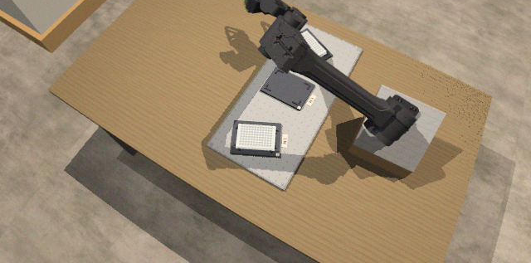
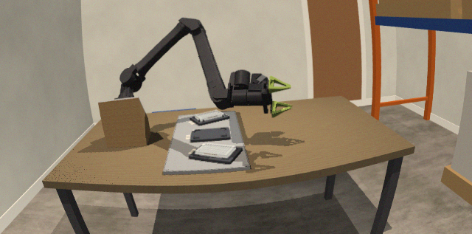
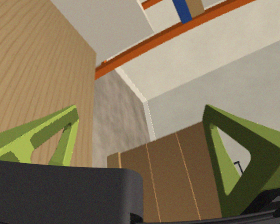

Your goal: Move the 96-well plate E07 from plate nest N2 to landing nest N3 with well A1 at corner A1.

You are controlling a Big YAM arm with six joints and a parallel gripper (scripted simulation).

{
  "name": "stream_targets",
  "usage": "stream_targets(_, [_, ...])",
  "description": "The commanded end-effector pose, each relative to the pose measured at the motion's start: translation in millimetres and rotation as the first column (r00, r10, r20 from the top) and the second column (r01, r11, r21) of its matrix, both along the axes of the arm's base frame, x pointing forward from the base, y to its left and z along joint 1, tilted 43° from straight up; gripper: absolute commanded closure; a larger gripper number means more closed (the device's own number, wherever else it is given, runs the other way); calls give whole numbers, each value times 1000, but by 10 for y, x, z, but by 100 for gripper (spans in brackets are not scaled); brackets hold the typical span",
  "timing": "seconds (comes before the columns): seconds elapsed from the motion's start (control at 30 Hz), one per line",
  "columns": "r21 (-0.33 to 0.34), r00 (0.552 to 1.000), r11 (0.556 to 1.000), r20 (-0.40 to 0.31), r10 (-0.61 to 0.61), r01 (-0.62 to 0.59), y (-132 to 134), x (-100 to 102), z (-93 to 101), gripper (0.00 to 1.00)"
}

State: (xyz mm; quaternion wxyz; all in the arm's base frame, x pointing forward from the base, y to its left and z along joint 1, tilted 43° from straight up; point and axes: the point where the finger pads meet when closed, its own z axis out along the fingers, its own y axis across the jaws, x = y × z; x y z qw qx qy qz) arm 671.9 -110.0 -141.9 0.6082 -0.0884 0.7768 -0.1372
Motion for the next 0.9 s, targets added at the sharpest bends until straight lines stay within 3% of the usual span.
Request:
stream_targets(0.0, [-2, 1000, 1000, 9, -6, 6, -42, 22, 49, 0])
stream_targets(0.53, [-2, 1000, 1000, 9, -6, 6, -42, 22, 49, 0])
stream_targets(0.57, [23, 1000, 999, 4, -31, 31, -253, 70, 182, 0])
stream_targets(0.67, [54, 997, 998, -79, -18, 23, -312, 80, 78, 0])
stream_targets(0.7, [55, 997, 998, -73, -17, 21, -348, 150, 94, 0])
stream_targets(0.87, [111, 979, 994, -205, 9, 14, -378, 49, -137, 0])
